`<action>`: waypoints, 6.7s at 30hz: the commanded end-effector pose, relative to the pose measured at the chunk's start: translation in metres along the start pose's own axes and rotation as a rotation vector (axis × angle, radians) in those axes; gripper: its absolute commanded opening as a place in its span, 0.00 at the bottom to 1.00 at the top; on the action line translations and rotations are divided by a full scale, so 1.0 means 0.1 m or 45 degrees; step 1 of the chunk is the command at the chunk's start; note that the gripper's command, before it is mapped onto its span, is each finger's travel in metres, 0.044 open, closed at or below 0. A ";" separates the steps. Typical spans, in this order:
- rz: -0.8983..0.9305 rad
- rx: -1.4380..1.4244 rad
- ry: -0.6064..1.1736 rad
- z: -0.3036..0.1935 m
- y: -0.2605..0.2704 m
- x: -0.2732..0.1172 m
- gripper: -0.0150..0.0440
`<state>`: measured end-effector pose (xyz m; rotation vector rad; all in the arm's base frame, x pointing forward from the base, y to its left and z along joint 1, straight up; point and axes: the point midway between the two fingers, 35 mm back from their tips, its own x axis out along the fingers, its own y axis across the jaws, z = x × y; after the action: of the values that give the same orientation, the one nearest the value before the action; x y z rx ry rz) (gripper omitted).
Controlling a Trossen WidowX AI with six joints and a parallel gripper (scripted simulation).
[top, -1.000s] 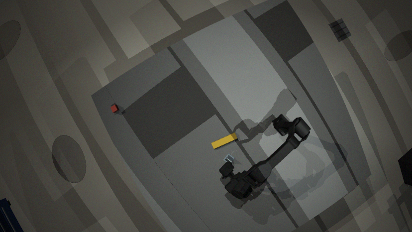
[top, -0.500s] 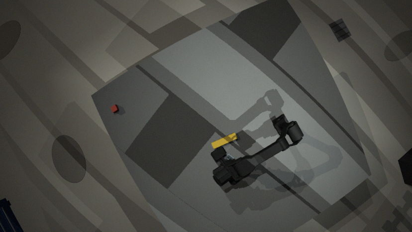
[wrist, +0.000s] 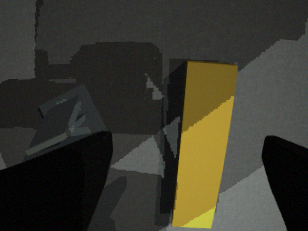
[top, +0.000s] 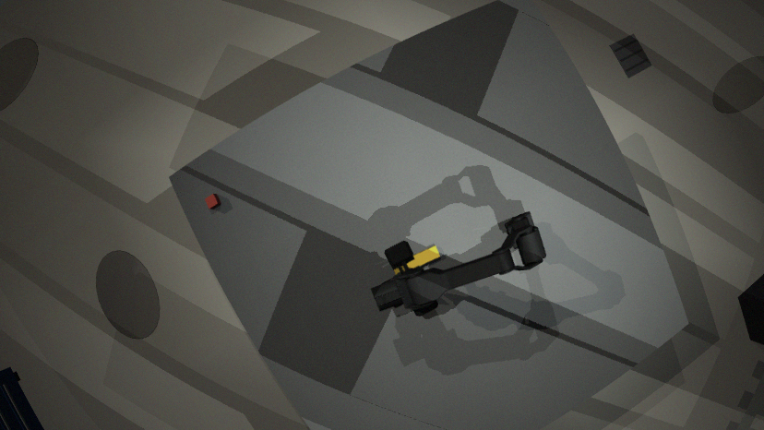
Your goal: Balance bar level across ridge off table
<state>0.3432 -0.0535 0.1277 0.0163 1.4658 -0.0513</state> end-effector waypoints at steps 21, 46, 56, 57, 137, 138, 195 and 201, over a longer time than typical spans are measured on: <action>0.016 0.057 0.087 -0.11 -0.18 0.52 0.79; 0.016 0.057 0.087 -0.13 -0.18 0.75 0.79; 0.008 0.062 0.084 -0.12 -0.19 0.74 0.57; 0.008 0.062 0.084 -0.12 -0.19 0.74 0.52; 0.050 -0.530 0.076 0.14 0.87 -0.29 0.25; 0.050 -0.537 0.076 0.14 0.90 -0.29 0.25; 0.051 -0.542 0.076 0.10 0.94 0.14 0.25; 0.051 -0.542 0.076 0.10 0.94 0.14 0.25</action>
<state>0.3592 0.0384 0.1137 -0.3038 1.5094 0.2916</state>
